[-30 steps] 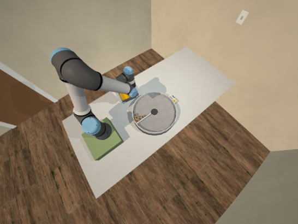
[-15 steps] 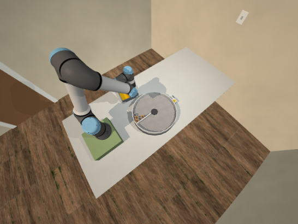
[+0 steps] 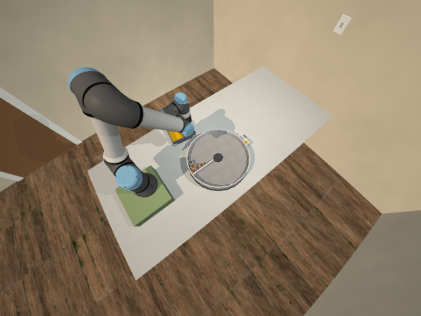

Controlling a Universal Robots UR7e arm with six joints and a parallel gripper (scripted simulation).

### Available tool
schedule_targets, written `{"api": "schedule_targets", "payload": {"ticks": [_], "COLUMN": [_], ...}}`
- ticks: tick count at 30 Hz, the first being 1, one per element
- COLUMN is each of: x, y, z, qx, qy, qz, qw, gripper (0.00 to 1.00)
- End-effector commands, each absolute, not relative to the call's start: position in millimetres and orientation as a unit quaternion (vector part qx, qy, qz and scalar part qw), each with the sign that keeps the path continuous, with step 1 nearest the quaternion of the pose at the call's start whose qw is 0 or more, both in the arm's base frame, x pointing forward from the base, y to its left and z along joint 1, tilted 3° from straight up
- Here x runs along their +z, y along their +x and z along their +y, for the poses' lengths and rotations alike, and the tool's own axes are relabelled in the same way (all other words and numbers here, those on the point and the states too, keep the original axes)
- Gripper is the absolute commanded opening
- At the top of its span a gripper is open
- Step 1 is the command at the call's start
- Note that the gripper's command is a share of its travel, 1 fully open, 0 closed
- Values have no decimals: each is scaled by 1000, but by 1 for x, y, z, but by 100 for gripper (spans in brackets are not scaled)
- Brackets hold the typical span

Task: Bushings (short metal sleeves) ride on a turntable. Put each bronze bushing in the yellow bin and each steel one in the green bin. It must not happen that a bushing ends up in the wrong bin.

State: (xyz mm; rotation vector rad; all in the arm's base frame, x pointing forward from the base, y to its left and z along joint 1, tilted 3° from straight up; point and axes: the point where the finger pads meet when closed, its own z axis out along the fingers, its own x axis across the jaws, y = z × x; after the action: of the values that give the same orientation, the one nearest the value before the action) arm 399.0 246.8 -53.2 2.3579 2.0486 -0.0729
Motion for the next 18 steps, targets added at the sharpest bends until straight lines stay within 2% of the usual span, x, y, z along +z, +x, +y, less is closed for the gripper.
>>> {"api": "schedule_targets", "payload": {"ticks": [1, 18], "x": [-51, -37], "y": [399, 400], "z": [247, 248], "qx": [-23, -23], "qy": [755, 755], "qz": [656, 656], "qw": [9, 9], "gripper": [42, 42]}}
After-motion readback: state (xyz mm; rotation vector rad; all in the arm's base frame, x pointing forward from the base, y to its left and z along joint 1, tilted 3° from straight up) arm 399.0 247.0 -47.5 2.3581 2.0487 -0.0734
